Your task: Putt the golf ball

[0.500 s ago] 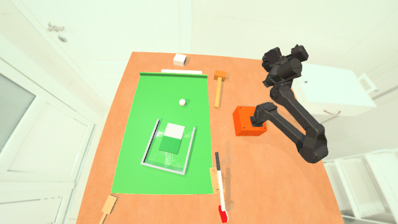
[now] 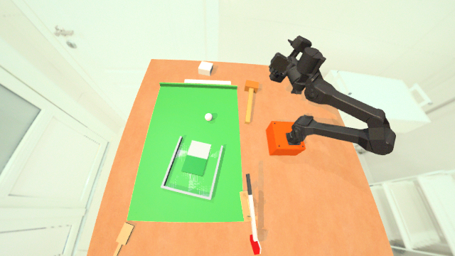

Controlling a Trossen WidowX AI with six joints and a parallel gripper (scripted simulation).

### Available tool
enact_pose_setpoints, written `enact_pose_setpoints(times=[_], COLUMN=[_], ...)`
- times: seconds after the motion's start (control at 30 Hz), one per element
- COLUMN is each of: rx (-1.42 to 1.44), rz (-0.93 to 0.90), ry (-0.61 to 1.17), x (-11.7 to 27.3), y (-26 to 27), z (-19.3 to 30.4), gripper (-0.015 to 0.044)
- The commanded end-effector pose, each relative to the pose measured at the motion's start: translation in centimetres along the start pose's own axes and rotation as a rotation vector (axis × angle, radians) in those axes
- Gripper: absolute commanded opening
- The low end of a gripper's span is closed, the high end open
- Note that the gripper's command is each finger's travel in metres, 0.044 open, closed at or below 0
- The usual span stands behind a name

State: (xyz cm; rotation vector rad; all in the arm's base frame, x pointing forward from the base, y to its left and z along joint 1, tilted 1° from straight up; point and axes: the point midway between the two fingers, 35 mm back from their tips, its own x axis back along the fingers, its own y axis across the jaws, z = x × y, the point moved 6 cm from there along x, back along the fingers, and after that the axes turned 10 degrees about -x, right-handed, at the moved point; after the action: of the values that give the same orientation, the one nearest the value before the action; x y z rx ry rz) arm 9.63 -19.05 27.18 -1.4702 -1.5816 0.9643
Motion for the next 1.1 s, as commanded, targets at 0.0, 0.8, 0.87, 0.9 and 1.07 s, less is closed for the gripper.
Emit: enact_pose_setpoints(times=[0.0, 0.8, 0.87, 0.9, 1.07], rx=[0.082, 1.002, 1.103, 1.154, 1.404], rz=[-0.221, -1.328, -1.388, -1.416, -1.525], ry=[-0.158, -0.822, -0.848, -0.855, -0.834], x=[0.6, 26.6, 29.5, 30.9, 36.8], y=[3.1, 19.6, 20.1, 20.3, 20.8], z=[-4.3, -14.1, -13.3, -12.8, -9.5], gripper=[0.044, 0.044, 0.044, 0.044, 0.044])
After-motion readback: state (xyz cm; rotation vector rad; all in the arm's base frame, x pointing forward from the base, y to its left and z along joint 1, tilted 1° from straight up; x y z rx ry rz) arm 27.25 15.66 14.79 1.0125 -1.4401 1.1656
